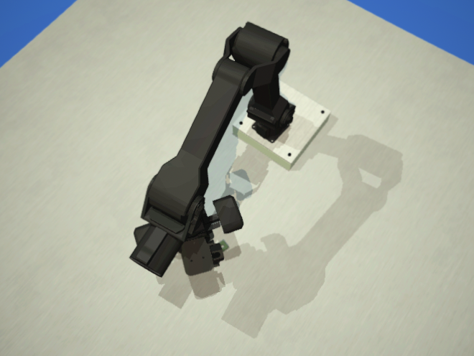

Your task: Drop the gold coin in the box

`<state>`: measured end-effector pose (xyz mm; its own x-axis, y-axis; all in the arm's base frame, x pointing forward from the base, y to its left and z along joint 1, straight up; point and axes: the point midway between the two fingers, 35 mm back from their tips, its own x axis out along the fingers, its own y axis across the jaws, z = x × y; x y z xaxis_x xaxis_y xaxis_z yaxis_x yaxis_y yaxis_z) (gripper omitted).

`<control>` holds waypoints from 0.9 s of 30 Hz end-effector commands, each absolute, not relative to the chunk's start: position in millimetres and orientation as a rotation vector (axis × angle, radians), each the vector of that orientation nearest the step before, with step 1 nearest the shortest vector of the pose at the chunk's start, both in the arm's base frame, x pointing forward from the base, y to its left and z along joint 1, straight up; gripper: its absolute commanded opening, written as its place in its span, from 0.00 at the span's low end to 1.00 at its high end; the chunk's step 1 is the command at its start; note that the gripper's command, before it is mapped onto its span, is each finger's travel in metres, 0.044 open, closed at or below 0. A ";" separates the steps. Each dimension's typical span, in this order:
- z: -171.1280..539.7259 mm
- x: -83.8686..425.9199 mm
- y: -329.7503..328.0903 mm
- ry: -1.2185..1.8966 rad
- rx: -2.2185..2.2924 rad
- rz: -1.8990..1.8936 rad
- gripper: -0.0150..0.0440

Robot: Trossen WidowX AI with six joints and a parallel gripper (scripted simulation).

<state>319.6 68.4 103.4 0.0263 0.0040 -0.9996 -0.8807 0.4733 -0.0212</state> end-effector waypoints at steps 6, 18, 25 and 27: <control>103.4 322.8 44.4 1.377 -0.844 0.829 0.25; 103.3 324.7 14.0 1.379 -0.846 0.827 0.25; 103.3 324.5 -1.9 1.380 -0.847 0.827 0.25; 103.3 324.5 -1.1 1.381 -0.847 0.826 0.26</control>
<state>324.6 1.2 103.2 0.0246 -0.0009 -0.9997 -0.8787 0.4768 -0.0220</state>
